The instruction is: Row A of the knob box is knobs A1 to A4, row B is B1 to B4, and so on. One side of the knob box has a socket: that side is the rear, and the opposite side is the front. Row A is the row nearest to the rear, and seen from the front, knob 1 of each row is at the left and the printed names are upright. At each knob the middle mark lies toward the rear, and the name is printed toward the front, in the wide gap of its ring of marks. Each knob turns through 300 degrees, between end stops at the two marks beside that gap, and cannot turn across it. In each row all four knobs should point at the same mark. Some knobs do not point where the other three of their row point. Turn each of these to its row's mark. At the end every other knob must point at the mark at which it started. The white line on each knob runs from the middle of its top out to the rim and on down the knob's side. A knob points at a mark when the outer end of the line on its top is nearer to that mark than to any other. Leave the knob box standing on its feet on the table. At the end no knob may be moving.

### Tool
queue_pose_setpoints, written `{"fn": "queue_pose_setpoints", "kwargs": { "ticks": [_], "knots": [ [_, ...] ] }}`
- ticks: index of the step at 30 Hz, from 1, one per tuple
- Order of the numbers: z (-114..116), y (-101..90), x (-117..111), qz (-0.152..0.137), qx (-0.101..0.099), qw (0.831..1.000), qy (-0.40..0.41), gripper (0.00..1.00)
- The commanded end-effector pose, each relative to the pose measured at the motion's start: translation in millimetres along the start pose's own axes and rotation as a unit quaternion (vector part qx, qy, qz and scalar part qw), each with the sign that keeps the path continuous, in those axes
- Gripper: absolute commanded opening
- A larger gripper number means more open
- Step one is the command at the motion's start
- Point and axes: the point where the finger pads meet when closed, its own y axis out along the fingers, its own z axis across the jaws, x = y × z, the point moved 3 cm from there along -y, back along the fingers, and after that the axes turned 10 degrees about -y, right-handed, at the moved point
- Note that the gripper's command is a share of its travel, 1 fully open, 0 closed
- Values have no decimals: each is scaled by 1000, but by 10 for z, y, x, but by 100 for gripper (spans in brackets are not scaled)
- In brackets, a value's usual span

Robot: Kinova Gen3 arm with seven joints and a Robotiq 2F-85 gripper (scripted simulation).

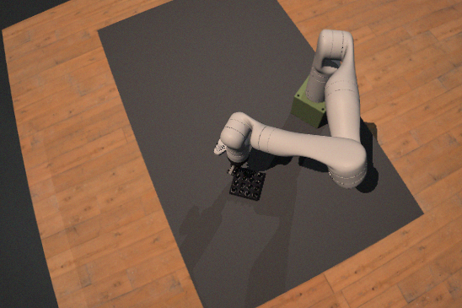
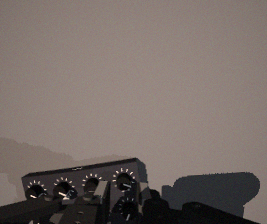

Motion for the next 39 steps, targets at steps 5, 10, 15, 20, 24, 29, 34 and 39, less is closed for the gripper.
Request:
{"fn": "queue_pose_setpoints", "kwargs": {
  "ticks": [5, 10, 15, 20, 24, 29, 34, 39],
  "knots": [
    [-5, -7, -1, 0, -1, 1000, 0, 19],
    [-5, -7, 2, 0, -1, 1000, -3, 19],
    [-1, -8, 17, 0, 0, 1000, -18, 19],
    [4, -11, 45, -1, 1, 999, -45, 19],
    [10, -14, 75, -2, 2, 997, -75, 19],
    [22, -22, 143, -3, 4, 990, -143, 19],
    [34, -36, 230, -5, 5, 973, -231, 19],
    [40, -47, 289, -6, 6, 957, -291, 19]
  ]
}}
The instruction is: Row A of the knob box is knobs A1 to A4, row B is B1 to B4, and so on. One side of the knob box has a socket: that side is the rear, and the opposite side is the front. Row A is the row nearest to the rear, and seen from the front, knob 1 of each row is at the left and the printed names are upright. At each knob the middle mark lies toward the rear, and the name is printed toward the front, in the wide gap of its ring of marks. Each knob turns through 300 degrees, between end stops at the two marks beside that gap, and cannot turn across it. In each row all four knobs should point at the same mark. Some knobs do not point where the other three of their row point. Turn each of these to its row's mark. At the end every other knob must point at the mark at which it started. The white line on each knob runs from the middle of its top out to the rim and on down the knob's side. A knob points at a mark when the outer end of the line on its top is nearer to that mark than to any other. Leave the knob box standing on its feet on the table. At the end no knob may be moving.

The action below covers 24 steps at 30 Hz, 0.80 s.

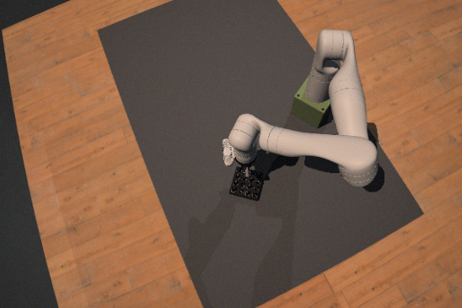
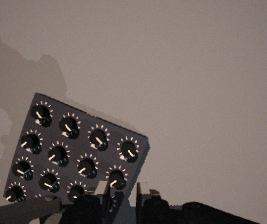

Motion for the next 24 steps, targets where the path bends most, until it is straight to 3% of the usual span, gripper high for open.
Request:
{"fn": "queue_pose_setpoints", "kwargs": {
  "ticks": [1, 7, 14, 16, 24],
  "knots": [
    [-43, -21, 42, 1, -2, 999, -38, 19],
    [-102, -50, 153, 1, -2, 985, -172, 19],
    [-176, -90, 271, 3, -2, 947, -321, 19],
    [-176, -90, 271, 3, -2, 947, -321, 19],
    [-251, -134, 374, 7, -1, 890, -456, 19]
  ]
}}
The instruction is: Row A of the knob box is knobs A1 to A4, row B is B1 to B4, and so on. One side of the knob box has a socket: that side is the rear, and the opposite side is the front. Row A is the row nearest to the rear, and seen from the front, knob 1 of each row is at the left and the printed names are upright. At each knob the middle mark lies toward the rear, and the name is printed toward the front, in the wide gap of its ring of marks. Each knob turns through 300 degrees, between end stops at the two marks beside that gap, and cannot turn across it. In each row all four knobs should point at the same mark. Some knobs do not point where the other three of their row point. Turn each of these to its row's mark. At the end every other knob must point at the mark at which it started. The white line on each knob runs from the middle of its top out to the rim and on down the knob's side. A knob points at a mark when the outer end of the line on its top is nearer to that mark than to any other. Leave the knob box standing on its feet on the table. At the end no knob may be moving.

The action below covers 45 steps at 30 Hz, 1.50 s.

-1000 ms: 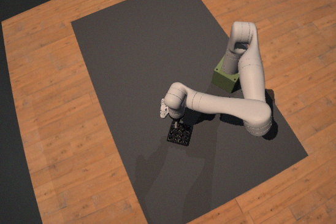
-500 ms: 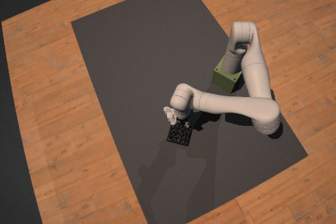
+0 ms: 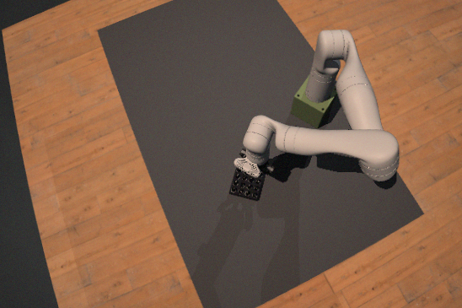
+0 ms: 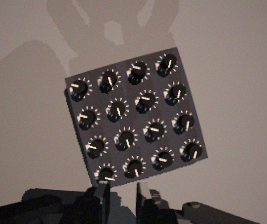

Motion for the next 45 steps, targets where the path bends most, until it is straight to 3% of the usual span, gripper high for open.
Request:
{"fn": "queue_pose_setpoints", "kwargs": {
  "ticks": [1, 7, 16, 45],
  "knots": [
    [-68, -32, -18, 5, -1, 999, -33, 19],
    [-126, -55, -19, 8, 0, 995, -100, 19],
    [-156, -68, -21, 9, 1, 991, -135, 19],
    [-160, -70, -21, 9, 1, 990, -140, 19]
  ]
}}
